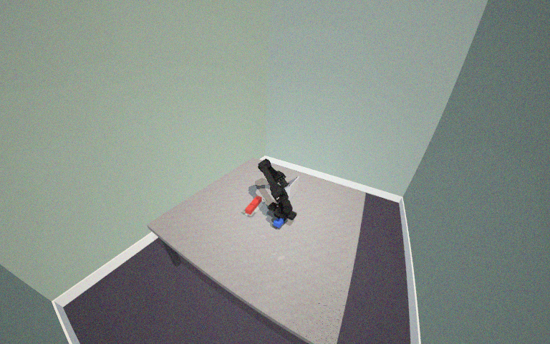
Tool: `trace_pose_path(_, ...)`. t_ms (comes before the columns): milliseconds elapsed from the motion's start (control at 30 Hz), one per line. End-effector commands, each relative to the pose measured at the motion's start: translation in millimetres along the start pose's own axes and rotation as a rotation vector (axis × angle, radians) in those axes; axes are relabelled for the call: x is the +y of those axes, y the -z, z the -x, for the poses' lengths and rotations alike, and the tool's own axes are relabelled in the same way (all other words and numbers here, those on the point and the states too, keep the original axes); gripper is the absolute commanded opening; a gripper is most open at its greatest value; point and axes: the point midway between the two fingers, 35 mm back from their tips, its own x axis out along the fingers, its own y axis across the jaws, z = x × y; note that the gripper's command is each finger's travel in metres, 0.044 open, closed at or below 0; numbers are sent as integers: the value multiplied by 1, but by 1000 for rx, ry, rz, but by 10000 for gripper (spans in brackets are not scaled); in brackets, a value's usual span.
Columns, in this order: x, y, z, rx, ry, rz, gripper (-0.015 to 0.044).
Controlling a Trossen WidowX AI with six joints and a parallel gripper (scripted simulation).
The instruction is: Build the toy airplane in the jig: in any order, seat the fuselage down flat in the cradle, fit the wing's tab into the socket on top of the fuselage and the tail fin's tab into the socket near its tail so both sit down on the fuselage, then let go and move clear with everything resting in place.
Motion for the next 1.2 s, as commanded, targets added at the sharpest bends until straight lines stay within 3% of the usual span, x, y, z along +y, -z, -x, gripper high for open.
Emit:
trace_pose_path(0, 1, -4, 17, -2, -10, -9, 0)
trace_pose_path(767, -4, -1, 91, 24, -3, -9, 0)
trace_pose_path(1167, -29, -9, 92, 26, -9, -132, 0)
